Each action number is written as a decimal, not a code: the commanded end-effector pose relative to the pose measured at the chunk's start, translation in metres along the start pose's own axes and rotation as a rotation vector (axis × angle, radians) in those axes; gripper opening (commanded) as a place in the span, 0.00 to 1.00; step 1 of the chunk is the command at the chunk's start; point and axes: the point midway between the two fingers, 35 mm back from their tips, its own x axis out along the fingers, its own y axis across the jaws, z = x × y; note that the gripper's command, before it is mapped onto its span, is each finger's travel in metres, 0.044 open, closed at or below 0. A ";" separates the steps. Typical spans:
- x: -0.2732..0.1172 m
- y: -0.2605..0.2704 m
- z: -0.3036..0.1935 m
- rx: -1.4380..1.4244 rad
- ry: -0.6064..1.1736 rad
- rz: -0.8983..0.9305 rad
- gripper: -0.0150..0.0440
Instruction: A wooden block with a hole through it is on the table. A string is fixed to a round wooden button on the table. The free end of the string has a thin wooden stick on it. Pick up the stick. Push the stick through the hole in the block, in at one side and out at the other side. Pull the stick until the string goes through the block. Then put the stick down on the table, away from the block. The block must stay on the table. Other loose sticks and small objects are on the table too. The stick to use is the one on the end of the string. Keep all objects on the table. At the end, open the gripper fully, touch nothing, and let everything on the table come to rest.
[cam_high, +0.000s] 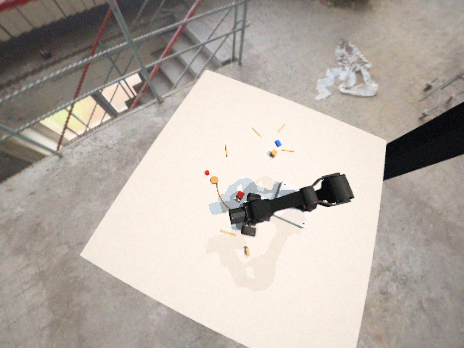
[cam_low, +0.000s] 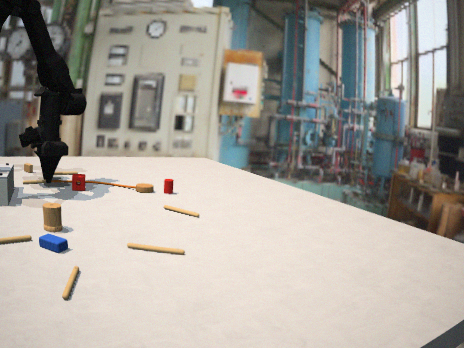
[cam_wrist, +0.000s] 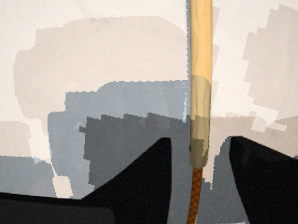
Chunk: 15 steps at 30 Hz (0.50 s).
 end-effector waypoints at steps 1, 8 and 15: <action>0.002 0.001 0.001 -0.004 0.001 0.004 0.47; 0.000 0.000 0.000 0.000 0.000 0.000 0.25; 0.000 0.000 0.000 0.000 0.000 0.000 0.25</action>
